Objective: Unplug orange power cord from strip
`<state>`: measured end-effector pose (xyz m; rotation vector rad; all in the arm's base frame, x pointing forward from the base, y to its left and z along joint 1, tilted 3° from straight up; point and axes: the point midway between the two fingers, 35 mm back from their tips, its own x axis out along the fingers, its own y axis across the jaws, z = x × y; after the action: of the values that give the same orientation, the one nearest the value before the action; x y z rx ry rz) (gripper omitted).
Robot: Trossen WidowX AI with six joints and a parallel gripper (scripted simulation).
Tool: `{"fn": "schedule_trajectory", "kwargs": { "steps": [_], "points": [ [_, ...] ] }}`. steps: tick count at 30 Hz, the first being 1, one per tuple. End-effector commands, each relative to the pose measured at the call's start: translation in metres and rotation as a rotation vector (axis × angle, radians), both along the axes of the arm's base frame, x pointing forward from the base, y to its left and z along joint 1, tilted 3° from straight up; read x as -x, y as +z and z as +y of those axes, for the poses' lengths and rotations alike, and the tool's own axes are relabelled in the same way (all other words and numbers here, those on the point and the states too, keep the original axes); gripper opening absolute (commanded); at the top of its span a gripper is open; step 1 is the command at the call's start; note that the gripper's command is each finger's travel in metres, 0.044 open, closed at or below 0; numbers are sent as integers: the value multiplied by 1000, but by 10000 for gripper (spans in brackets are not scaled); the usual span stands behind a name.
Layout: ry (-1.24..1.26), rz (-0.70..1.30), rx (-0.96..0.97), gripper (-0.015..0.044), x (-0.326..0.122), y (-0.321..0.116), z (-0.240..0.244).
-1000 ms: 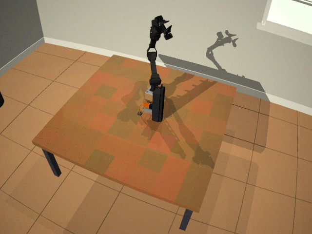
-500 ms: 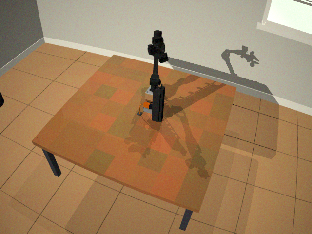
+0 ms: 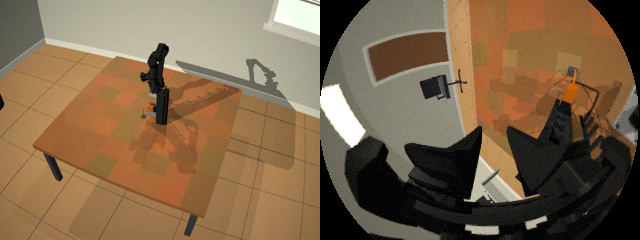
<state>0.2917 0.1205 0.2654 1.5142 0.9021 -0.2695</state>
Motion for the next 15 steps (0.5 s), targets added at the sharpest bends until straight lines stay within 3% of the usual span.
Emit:
{"fn": "schedule_trajectory", "kwargs": {
  "steps": [1, 10, 15],
  "points": [
    [-46, 204, 134, 160, -3, -60, -24],
    [-84, 754, 388, 160, 37, -172, -87],
    [-82, 796, 403, 160, 42, -177, -91]
  ]
}}
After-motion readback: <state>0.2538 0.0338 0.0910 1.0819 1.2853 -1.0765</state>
